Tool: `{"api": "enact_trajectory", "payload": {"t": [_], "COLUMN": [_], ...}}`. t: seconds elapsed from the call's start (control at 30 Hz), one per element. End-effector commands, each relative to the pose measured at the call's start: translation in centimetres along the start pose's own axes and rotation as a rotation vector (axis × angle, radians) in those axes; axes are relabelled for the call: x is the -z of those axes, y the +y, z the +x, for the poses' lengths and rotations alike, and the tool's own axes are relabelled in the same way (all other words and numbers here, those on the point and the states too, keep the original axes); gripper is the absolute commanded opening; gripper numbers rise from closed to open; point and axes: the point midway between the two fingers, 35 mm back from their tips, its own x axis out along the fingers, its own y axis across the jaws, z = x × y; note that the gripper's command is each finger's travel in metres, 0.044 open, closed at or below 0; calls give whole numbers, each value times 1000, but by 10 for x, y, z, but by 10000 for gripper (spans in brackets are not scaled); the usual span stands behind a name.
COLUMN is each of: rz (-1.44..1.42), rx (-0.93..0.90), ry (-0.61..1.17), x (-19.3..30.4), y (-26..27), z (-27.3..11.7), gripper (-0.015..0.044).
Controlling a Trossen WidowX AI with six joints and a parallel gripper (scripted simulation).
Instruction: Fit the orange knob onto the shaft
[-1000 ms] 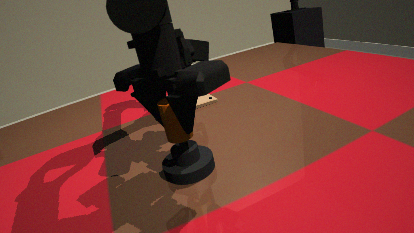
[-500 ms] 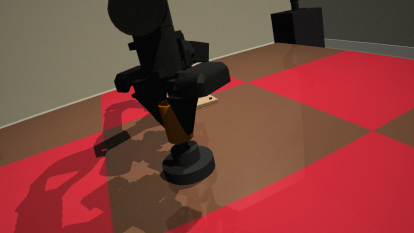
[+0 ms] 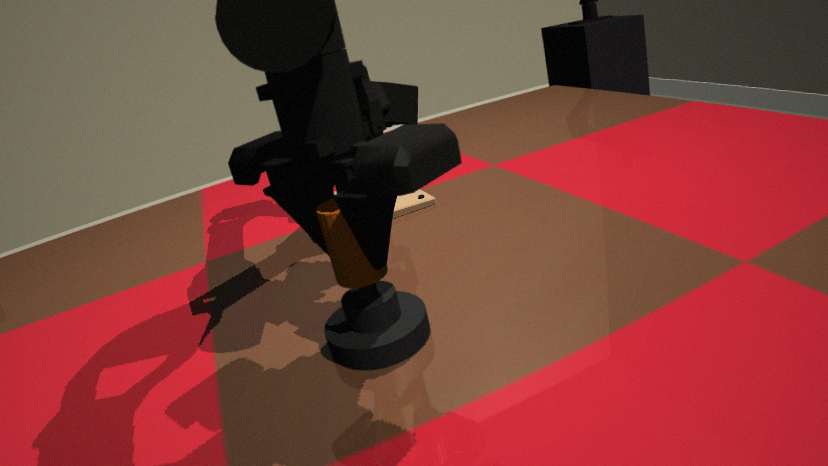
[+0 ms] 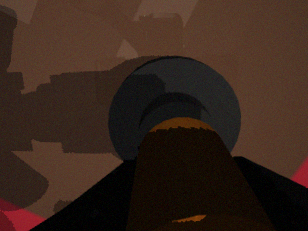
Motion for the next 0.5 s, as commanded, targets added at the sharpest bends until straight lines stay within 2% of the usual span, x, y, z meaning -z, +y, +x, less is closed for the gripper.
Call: {"api": "enact_trajectory", "payload": {"t": [0.0, 0.17, 0.47], "rz": [-6, -15, -216], "rx": [2, 2, 1], "ry": [3, 3, 3], "x": [1, 2, 3], "y": [-1, -2, -2], "z": [-2, -5, -5], "gripper": [0, 0, 0]}}
